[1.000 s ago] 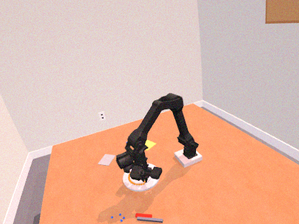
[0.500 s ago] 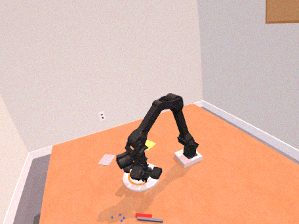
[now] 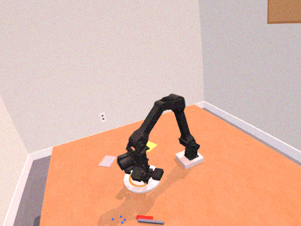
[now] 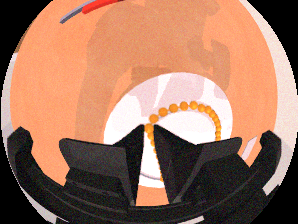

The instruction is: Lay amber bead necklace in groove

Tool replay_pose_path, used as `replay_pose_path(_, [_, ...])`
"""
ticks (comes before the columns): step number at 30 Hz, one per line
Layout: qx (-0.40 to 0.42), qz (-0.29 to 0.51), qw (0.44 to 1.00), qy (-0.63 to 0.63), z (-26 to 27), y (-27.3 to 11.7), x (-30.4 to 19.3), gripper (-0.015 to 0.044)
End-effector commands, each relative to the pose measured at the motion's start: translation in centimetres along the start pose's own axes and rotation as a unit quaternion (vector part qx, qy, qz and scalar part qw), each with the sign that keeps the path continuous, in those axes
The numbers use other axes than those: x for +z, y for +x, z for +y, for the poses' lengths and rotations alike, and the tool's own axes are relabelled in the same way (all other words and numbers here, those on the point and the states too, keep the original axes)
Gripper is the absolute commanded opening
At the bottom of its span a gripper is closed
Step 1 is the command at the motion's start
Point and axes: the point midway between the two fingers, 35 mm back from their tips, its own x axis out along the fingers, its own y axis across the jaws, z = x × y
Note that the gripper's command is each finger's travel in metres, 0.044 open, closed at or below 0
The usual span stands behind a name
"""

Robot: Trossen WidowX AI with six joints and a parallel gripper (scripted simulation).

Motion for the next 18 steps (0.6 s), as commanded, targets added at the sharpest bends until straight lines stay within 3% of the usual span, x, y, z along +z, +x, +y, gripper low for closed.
replay_pose_path(1, [0.001,0.001,1.000,0.001,0.36,-0.04,0.14,0.0000])
replay_pose_path(11, [0.001,0.001,1.000,0.001,0.37,0.82,0.14,0.0000])
replay_pose_path(18, [0.001,0.001,1.000,-0.002,0.33,0.51,0.12,0.0184])
